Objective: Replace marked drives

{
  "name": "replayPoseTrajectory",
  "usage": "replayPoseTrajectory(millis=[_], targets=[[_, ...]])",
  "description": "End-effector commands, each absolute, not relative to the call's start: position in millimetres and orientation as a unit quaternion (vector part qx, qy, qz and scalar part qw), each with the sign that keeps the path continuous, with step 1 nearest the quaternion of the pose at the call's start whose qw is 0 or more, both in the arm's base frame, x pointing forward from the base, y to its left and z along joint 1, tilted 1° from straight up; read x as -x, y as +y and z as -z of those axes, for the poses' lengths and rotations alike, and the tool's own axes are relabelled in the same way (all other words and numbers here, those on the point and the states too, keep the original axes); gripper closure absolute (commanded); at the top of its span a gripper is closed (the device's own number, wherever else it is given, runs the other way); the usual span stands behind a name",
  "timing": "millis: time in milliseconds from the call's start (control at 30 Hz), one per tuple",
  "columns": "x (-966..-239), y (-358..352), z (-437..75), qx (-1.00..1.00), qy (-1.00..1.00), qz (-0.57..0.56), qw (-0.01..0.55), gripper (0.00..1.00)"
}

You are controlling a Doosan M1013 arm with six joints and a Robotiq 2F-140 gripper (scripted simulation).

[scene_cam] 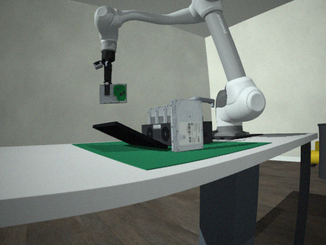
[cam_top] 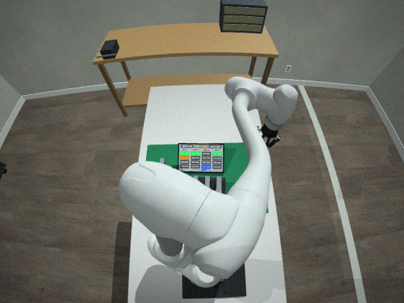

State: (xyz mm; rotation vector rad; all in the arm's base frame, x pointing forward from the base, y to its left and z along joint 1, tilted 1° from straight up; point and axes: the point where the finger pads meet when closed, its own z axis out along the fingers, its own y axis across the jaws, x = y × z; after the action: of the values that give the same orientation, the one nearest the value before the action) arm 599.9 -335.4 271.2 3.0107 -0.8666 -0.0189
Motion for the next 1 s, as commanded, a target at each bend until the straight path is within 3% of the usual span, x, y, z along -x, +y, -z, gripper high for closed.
replayPoseTrajectory(millis=[0, 500, 967], targets=[[-600.1, -335.5, -272.9, -0.961, -0.277, 0.005, 0.004, 0.9], [-600.1, -335.4, -273.5, -0.963, -0.268, 0.005, 0.004, 0.9], [-600.1, -335.4, -273.5, -0.99, -0.139, 0.006, 0.003, 0.9]])
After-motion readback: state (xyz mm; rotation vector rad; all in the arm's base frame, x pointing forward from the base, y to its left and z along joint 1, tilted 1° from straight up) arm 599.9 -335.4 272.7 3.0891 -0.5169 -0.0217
